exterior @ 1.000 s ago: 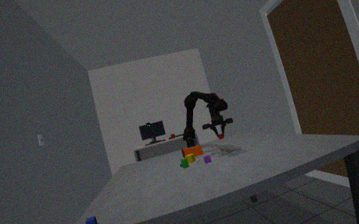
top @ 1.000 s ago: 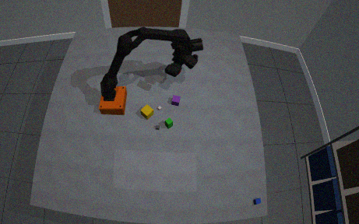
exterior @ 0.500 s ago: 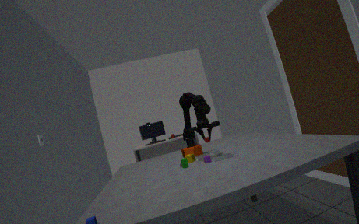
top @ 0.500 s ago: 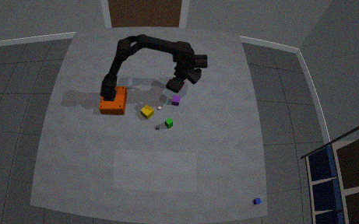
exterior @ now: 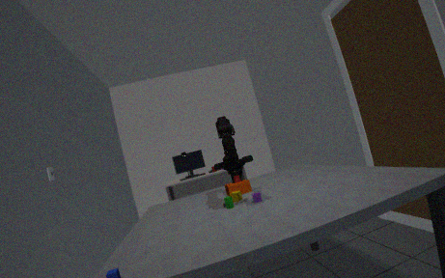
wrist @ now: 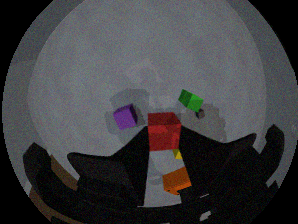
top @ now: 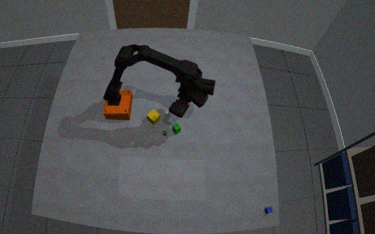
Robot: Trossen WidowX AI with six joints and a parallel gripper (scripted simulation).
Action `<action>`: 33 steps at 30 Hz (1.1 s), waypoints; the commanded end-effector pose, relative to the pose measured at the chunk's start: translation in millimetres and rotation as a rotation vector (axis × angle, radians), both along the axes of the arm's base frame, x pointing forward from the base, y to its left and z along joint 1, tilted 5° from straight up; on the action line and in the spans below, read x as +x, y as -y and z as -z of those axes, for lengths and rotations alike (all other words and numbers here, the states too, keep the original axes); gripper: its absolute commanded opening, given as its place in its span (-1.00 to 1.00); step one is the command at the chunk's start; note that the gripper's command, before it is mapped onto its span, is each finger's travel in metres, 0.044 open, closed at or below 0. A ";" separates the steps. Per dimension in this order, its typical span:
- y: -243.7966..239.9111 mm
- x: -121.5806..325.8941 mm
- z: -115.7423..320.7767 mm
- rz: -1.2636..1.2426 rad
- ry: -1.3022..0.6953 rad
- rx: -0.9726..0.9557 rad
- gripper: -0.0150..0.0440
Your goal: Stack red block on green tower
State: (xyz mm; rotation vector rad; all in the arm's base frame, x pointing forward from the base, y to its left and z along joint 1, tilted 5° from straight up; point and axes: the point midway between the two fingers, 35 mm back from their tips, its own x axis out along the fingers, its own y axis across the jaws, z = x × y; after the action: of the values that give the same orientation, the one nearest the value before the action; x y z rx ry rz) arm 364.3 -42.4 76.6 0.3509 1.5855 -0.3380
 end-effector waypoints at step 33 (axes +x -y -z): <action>68.5 -31.6 63.5 -0.010 -0.010 -0.008 -0.49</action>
State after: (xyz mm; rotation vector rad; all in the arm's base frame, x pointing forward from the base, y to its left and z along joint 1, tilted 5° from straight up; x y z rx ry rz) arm 336.0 -111.2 26.1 0.3417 1.5807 -0.3412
